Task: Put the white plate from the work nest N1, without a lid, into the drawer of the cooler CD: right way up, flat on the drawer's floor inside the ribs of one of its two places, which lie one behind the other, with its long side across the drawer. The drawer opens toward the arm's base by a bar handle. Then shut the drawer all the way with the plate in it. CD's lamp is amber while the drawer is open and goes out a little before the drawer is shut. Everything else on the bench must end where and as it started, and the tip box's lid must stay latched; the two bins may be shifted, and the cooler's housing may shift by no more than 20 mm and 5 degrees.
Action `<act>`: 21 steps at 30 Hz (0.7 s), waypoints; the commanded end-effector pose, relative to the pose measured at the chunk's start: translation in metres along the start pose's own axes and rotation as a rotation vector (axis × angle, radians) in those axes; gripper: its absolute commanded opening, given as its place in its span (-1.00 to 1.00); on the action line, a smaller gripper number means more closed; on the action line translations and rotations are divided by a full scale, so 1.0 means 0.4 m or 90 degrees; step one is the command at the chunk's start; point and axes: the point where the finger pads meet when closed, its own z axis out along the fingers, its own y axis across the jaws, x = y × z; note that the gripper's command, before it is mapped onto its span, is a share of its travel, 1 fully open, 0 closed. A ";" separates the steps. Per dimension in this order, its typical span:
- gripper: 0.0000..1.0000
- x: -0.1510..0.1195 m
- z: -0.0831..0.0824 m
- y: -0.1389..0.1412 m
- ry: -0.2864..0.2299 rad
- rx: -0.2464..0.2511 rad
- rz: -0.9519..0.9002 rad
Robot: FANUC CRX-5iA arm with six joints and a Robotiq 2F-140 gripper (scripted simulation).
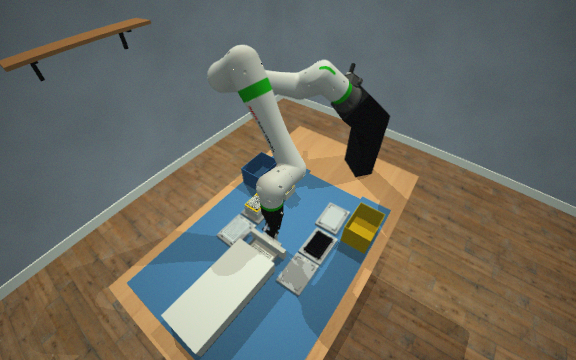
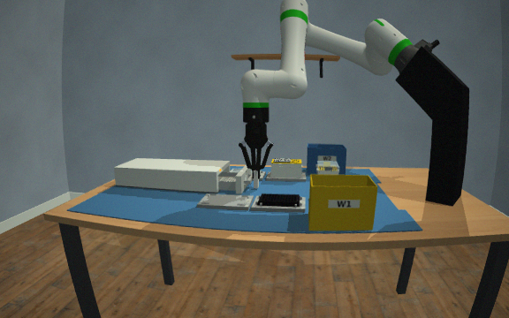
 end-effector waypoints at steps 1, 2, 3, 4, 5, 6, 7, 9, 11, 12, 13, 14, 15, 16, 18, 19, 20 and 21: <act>-1.00 0.000 0.000 0.009 0.000 0.000 0.000; -1.00 0.000 0.000 0.012 0.000 0.000 0.000; -1.00 0.000 0.000 0.016 0.000 0.000 0.000; -1.00 0.000 0.000 0.019 0.000 0.000 0.000; -1.00 0.000 0.000 0.022 0.000 0.000 0.000; -1.00 0.000 0.000 0.026 0.000 0.000 0.000; -1.00 0.000 0.000 0.029 0.000 0.000 0.000; -1.00 0.000 0.000 0.032 0.000 0.000 0.000; -1.00 0.000 0.000 0.039 0.000 0.000 0.000; -1.00 0.000 0.000 0.042 0.000 0.000 0.000; -1.00 0.000 0.000 0.045 0.000 0.000 0.000; -1.00 0.000 0.000 0.045 0.000 0.000 0.000; -1.00 0.000 0.000 0.045 0.000 0.000 0.000; -1.00 0.000 0.000 0.049 0.000 0.000 0.000; -1.00 0.000 0.000 0.055 0.000 0.000 0.000; -1.00 0.000 0.000 0.059 0.000 0.000 0.000; -1.00 0.000 0.000 0.062 0.000 0.000 0.000; -1.00 0.000 0.000 0.065 0.000 0.000 0.000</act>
